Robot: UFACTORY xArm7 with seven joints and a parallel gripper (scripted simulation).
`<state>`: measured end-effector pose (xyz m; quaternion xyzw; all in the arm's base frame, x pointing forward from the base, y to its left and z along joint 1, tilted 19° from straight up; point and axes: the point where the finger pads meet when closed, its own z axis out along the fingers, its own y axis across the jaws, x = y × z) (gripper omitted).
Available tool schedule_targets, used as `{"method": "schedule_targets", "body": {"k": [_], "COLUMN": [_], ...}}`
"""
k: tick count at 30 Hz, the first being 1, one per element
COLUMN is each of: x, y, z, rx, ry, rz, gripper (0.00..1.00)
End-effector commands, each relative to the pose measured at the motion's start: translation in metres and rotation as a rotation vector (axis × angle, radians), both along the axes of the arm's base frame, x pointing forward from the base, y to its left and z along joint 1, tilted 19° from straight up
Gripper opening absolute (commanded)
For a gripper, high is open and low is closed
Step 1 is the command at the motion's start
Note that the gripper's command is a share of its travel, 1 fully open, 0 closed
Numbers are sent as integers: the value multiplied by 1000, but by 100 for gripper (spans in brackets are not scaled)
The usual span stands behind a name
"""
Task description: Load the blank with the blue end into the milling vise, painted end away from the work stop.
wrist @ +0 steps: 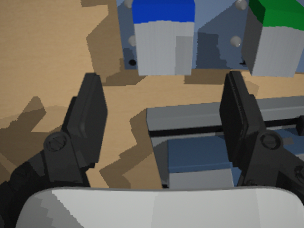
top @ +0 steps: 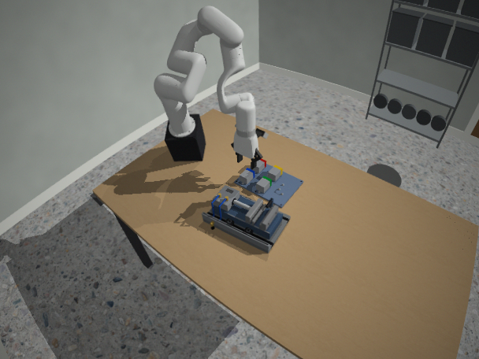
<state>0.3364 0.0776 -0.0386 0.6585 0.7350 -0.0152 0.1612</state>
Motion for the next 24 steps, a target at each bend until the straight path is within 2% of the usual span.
{"method": "schedule_targets", "body": {"k": [1, 7, 17, 24], "x": [3, 3, 13, 13], "y": [-1, -1, -11, -11], "z": [-8, -8, -50, -50], "rx": [2, 2, 2, 2], "ry": [-4, -4, -4, -4], "rz": [2, 2, 2, 2], "gripper": [76, 76, 76, 76]}}
